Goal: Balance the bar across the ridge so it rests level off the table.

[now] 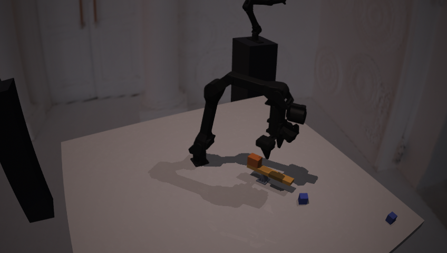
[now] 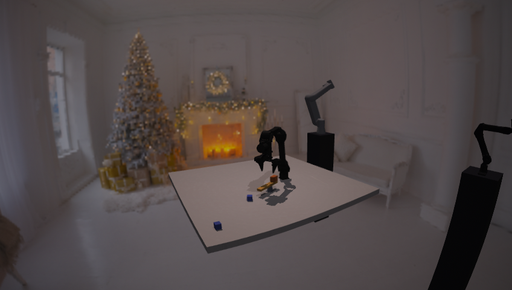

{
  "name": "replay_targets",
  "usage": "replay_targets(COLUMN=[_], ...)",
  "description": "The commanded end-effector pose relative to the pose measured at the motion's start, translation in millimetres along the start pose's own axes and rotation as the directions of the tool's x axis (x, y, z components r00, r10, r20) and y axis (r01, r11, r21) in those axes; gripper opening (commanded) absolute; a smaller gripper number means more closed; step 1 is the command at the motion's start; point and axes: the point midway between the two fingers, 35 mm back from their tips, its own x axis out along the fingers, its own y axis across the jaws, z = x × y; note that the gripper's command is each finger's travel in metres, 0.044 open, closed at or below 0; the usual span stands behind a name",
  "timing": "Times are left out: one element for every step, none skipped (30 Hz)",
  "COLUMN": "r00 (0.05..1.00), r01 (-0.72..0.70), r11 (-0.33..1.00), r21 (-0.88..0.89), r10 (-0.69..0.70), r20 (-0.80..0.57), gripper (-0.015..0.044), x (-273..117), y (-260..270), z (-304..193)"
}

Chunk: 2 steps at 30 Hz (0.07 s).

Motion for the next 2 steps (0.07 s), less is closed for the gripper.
replay_targets(r00=[1.000, 1.000], r01=[0.000, 0.000], r11=[1.000, 1.000], r21=[0.000, 0.000], r10=[0.000, 0.000], r20=[-0.001, -0.001], gripper=[0.0440, 0.0440], x=[-0.1, -0.1], y=[0.1, 0.1], z=[0.0, 0.0])
